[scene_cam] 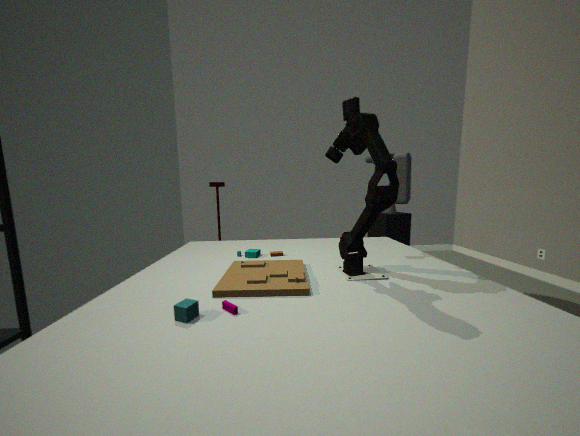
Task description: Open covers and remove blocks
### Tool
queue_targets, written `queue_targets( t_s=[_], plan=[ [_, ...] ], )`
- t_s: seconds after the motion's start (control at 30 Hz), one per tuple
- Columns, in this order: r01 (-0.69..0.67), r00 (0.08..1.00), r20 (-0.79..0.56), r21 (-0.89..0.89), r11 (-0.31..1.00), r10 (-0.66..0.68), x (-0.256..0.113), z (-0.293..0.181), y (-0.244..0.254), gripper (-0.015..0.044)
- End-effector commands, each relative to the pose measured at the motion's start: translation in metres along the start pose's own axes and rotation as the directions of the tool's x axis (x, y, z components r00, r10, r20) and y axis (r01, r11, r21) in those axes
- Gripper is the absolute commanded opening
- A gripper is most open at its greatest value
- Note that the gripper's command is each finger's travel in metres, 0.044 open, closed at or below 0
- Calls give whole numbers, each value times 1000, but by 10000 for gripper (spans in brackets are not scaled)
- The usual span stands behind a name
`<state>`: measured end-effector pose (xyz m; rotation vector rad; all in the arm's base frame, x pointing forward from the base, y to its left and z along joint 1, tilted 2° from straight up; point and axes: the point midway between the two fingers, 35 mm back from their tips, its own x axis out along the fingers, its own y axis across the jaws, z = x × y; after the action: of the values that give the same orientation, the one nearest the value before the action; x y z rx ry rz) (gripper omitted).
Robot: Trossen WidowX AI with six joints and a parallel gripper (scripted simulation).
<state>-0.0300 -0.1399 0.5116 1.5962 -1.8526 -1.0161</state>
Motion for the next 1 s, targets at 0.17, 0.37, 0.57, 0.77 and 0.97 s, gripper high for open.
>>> queue_targets(
  t_s=[0.17,0.37,0.57,0.77,0.97],
  plan=[
    [143,987,-52,-168,975,-153,29,-16,-31,0],
    [216,967,-72,-282,935,-245,43,-25,-53,0],
    [250,949,-84,-384,889,-303,52,-34,-70,0],
    [291,918,-96,-495,819,-384,61,-45,-93,0],
    [318,876,-107,-607,729,-471,67,-56,-121,0]
  ],
)
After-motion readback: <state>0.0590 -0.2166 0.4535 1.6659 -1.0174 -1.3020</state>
